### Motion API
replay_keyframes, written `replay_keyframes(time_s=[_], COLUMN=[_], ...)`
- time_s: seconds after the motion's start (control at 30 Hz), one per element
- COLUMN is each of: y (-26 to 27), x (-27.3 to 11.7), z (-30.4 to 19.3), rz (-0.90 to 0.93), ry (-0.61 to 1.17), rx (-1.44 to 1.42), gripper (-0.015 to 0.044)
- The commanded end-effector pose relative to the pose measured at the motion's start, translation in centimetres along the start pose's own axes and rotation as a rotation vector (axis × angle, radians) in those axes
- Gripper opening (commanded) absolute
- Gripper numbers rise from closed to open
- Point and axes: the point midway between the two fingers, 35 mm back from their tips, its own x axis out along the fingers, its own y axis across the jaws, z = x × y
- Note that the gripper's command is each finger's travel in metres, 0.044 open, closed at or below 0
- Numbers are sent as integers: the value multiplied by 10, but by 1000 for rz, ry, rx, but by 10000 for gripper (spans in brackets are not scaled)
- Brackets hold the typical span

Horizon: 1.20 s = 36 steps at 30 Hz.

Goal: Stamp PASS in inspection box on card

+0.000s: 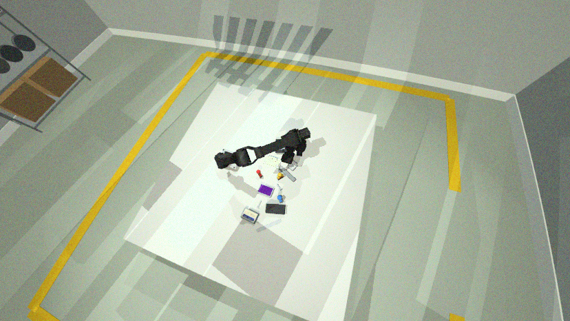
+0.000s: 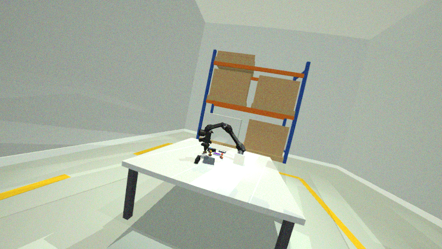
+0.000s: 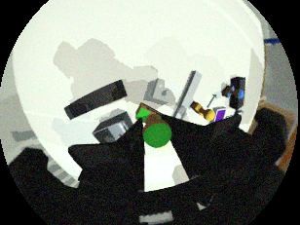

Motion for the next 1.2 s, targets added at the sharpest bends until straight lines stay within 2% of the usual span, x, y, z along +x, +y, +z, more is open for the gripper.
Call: replay_keyframes(time_s=[0.0, 0.43, 1.17], y=[0, -4, -122], x=[-4, -10, -21], z=[1, 0, -14], rz=[6, 7, 17], ry=[-1, -1, -2], rx=[9, 9, 4], gripper=[0, 0, 0])
